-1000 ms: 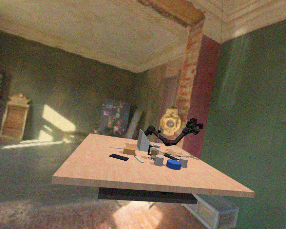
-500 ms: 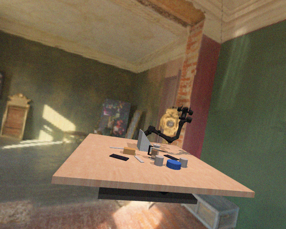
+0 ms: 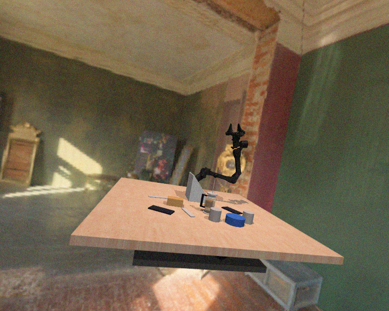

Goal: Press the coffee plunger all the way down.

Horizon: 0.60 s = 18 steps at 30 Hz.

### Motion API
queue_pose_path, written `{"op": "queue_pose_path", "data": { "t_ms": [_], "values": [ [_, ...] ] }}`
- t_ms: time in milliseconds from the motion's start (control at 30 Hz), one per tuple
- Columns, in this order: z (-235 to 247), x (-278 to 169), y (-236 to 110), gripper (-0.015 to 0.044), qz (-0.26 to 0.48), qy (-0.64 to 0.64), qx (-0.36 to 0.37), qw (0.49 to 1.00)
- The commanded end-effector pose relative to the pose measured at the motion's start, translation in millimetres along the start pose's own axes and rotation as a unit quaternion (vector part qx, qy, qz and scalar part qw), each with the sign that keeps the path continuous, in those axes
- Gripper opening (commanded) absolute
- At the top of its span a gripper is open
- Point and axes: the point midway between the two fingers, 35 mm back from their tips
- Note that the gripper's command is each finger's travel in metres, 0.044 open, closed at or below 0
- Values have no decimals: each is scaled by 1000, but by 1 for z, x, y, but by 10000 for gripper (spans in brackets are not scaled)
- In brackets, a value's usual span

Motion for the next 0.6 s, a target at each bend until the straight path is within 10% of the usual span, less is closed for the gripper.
{"op": "queue_pose_path", "data": {
  "t_ms": [0, 267, 567],
  "values": [
    [61, 14, 20, 440, -57, 84, 100, 990],
    [179, 62, 22, 440, -137, 265, 309, 903],
    [299, 132, -39, 440, -153, 431, 560, 691]
  ]
}}
Point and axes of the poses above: the point midway between the two fingers, 35 mm back from their tips, its own y axis out along the fingers, its own z axis across the jaws, x = y × z, and after that the axes turned 1 degree about y, right-handed
